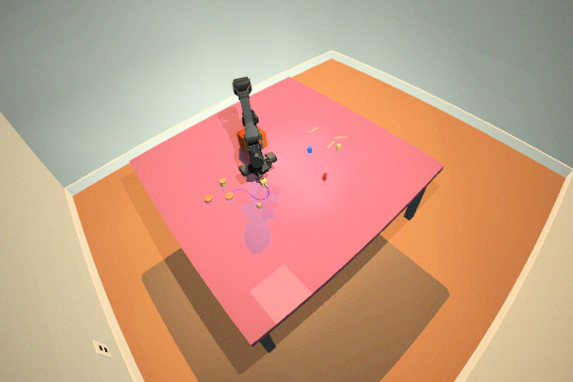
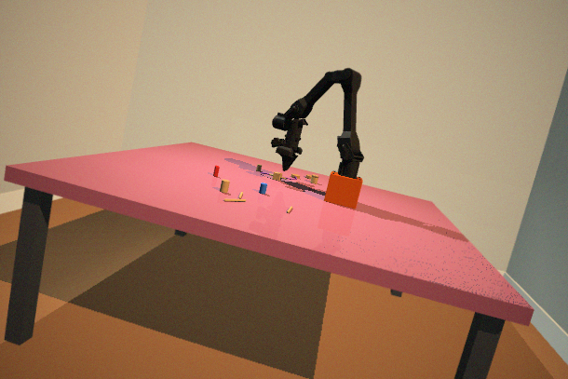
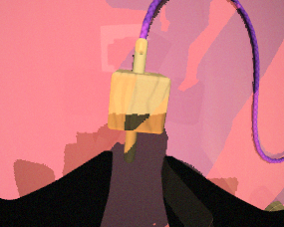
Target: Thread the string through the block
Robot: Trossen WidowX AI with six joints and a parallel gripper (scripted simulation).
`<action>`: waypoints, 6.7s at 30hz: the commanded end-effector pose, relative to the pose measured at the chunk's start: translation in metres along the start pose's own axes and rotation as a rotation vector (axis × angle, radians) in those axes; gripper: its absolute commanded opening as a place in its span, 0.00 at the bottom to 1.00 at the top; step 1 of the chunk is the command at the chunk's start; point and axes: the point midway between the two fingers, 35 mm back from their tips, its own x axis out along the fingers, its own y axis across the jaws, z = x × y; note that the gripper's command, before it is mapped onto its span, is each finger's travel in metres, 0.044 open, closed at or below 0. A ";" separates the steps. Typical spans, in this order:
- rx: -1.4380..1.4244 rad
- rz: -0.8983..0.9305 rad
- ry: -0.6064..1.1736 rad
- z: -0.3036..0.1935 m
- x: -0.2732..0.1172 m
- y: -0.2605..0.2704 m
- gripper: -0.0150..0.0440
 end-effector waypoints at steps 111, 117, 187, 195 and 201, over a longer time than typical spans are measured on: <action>0.010 -0.010 -0.007 -0.077 0.037 0.003 0.25; 0.010 -0.010 -0.006 -0.084 0.037 0.003 0.25; 0.008 -0.017 -0.027 -0.099 -0.058 -0.004 1.00; 0.008 -0.017 -0.027 -0.099 -0.058 -0.004 1.00; 0.008 -0.017 -0.027 -0.099 -0.058 -0.004 1.00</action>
